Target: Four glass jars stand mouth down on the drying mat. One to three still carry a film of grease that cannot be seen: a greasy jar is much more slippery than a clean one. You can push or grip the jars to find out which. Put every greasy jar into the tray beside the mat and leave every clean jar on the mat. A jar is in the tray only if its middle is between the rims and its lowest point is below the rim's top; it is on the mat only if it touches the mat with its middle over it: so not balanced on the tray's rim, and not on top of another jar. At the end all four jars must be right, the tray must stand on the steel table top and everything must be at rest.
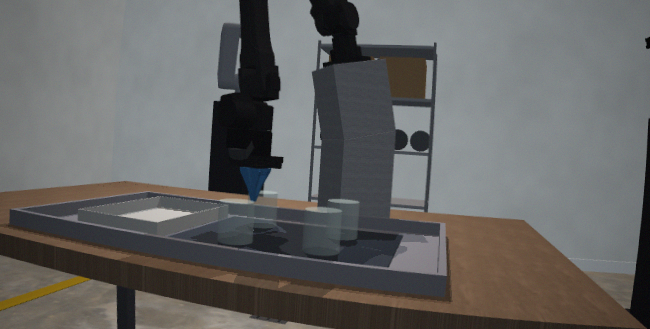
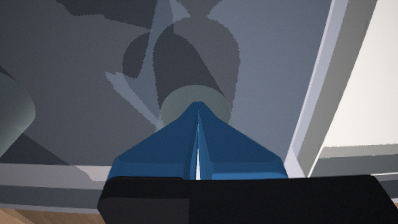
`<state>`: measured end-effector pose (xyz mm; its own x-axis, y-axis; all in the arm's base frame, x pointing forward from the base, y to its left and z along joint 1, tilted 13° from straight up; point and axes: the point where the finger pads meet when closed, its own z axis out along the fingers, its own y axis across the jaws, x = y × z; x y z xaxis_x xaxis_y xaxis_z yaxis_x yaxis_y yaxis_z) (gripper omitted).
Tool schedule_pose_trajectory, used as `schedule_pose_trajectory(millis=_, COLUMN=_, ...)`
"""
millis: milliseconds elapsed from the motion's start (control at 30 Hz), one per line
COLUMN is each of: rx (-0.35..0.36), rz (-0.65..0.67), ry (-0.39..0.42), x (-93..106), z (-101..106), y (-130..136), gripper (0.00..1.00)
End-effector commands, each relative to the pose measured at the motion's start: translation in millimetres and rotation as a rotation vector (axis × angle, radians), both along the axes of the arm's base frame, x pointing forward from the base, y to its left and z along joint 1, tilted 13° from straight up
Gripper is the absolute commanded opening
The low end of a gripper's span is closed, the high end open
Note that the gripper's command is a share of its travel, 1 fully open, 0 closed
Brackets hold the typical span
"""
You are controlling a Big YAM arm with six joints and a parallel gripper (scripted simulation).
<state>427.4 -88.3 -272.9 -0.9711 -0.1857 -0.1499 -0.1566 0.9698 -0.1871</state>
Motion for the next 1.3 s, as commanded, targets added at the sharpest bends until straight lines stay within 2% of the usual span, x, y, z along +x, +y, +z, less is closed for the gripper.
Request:
schedule_pose_trajectory(millis=0, rx=0.004, rz=0.006, ry=0.016, x=-10.9, z=-9.3, y=-2.2, gripper=0.0)
schedule_pose_trajectory(millis=1267, rx=0.004, rz=0.006, ry=0.016, x=-15.3, z=-9.9, y=-3.1, gripper=0.0)
